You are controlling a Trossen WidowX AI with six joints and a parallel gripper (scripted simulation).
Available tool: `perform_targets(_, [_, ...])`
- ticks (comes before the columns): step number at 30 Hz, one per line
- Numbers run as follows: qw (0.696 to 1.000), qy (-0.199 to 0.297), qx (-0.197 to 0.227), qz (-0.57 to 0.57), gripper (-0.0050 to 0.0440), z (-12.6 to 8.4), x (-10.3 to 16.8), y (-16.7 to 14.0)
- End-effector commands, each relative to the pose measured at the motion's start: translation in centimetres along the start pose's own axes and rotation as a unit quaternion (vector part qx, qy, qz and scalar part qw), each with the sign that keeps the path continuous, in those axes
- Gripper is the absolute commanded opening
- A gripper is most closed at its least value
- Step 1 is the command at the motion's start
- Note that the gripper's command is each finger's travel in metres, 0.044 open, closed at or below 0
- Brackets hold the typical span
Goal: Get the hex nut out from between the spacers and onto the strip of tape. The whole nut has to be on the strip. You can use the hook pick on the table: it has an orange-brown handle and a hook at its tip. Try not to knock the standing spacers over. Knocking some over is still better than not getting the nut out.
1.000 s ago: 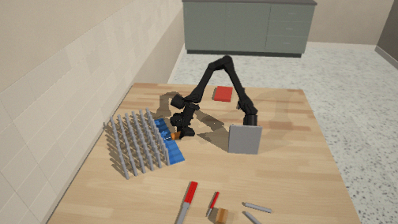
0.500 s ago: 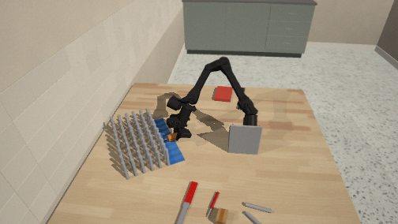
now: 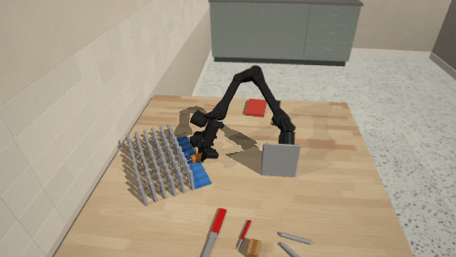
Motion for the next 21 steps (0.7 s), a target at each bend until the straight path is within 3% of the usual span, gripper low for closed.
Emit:
perform_targets(1, [1.000,-0.012,0.008,0.005,-0.0050,-0.61,-0.61,-0.53])
perform_targets(21, [1.000,-0.011,0.006,0.004,-0.0050,-0.10,-0.59,-0.51])
Point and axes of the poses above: the point midway between the two fingers, 35 mm back from their tips, its own z axis out along the fingers, its own y axis across the jaws, x = y × z, the point moved 9 cm from there along -z, back along the fingers, and after that the axes turned 7 degrees about z, right-handed, at the moved point
